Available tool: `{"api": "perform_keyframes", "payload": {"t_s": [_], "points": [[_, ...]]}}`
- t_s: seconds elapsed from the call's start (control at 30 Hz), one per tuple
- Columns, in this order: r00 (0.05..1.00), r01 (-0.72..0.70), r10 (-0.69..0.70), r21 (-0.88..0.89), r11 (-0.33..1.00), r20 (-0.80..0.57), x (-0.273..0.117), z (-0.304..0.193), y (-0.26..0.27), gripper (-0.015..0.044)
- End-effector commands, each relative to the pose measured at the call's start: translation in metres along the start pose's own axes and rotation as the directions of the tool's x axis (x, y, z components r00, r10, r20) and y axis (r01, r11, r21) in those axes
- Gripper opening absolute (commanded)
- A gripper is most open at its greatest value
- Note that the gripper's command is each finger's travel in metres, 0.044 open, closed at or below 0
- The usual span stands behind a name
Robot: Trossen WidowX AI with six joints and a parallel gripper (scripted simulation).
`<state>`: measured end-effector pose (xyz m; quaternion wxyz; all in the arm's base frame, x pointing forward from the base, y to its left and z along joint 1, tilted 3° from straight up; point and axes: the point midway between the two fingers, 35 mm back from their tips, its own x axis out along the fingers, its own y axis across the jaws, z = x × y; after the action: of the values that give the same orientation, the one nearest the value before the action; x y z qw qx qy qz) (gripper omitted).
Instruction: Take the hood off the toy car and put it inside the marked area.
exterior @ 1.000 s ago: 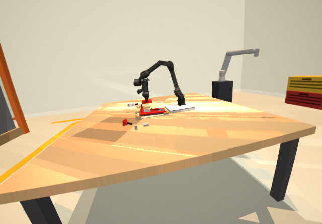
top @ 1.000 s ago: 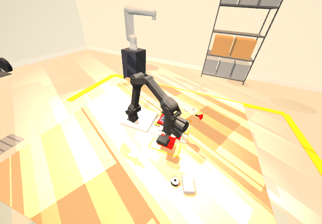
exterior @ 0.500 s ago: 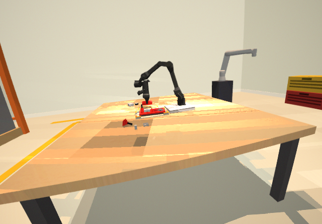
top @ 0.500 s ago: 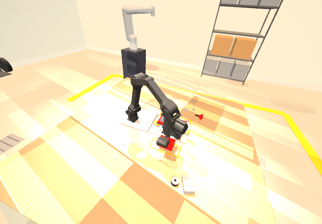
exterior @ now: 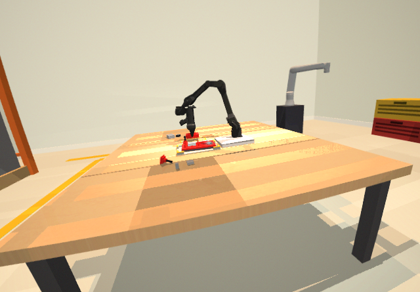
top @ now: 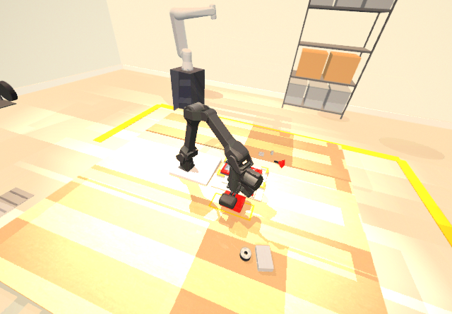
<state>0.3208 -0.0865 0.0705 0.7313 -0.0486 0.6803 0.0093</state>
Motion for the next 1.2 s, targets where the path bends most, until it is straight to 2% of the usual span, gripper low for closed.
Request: {"api": "perform_keyframes", "payload": {"t_s": [0.0, 1.17], "points": [[1.000, -0.005, 0.005, -0.006, 1.000, -0.005, 0.002, -0.002, 0.001, 0.0000], [1.000, -0.005, 0.005, -0.006, 1.000, -0.005, 0.018, -0.002, 0.001, 0.0000]]}}
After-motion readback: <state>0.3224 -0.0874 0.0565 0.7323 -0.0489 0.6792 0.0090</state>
